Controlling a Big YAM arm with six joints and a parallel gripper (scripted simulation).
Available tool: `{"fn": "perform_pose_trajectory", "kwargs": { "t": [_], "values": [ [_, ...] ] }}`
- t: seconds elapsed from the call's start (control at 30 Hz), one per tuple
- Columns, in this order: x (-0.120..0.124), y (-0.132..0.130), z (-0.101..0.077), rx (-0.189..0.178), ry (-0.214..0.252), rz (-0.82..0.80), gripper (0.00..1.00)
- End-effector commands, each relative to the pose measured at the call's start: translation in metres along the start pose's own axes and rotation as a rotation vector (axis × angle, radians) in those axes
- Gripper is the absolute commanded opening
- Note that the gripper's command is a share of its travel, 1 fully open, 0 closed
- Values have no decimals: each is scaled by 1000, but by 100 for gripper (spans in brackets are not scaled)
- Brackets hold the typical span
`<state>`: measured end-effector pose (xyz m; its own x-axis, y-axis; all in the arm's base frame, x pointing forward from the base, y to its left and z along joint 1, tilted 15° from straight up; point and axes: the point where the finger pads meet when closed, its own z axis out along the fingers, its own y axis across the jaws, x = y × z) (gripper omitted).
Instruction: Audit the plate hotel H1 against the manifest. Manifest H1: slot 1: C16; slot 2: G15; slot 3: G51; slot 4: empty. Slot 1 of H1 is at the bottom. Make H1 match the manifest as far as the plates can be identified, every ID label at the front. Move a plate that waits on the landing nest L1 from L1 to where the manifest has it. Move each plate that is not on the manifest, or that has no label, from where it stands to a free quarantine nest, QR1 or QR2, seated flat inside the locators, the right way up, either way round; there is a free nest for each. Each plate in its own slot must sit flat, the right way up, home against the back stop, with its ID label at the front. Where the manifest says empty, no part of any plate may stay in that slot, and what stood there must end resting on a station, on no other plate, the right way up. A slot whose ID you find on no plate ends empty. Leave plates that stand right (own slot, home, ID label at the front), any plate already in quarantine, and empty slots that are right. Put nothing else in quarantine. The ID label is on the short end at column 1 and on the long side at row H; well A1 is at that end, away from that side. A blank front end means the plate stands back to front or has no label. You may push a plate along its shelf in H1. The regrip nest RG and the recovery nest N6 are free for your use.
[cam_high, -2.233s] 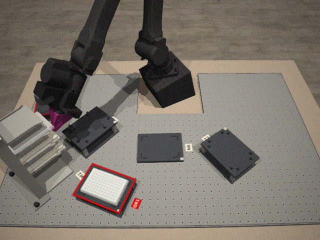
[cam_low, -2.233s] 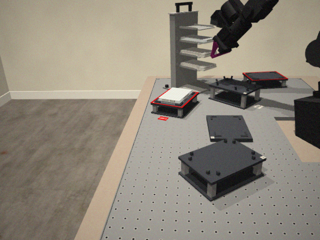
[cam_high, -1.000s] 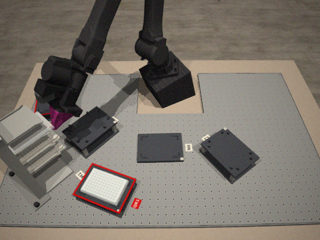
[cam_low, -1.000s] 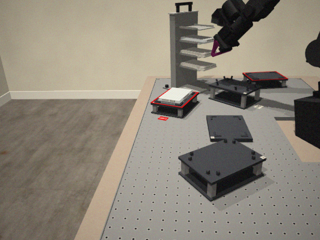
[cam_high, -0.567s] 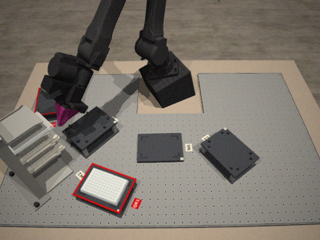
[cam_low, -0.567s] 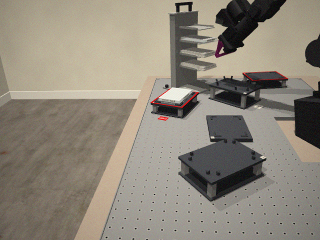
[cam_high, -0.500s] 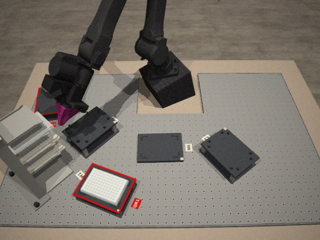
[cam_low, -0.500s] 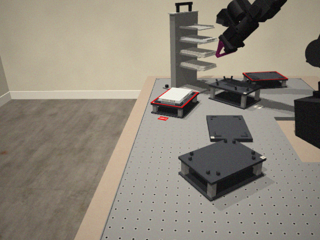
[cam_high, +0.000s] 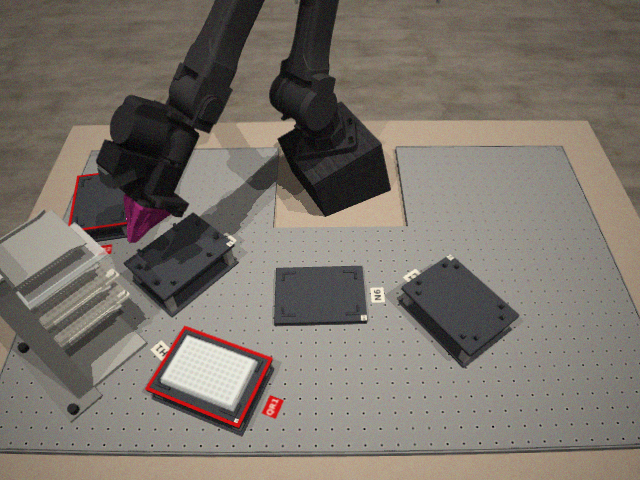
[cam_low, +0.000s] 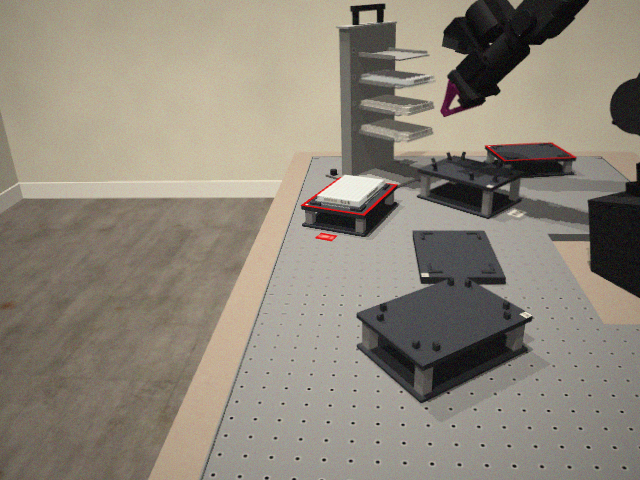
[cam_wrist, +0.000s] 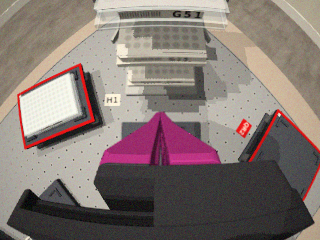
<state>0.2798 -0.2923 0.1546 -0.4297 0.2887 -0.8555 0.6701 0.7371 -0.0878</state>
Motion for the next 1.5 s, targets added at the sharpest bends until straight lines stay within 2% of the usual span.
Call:
{"fn": "perform_pose_trajectory", "kwargs": {
  "t": [0.0, 0.07, 0.13, 0.6, 0.63, 0.7, 1.03, 1.07, 1.1, 1.17, 1.2, 1.43, 1.47],
  "values": [
    [-5, -6, -7, 12, -18, -7, 0],
    [-7, -6, -8, 13, -31, -6, 0],
    [-1, -5, -10, 11, -17, -7, 0],
    [14, -5, -24, 11, -15, -7, 0],
    [12, -6, -25, 13, -28, -7, 0],
    [17, -5, -27, 11, -15, -7, 0],
    [29, -5, -39, 11, -14, -7, 0],
    [28, -5, -41, 12, -14, -7, 0],
    [-3, -7, -46, 15, -60, -10, 0],
    [-3, -7, -46, 15, -60, -10, 0],
    [-11, -7, -49, 14, -70, -10, 0],
    [-22, -2, -63, 2, -74, -10, 0],
    [-5, -4, -58, 7, -48, -3, 0]
  ]
}}
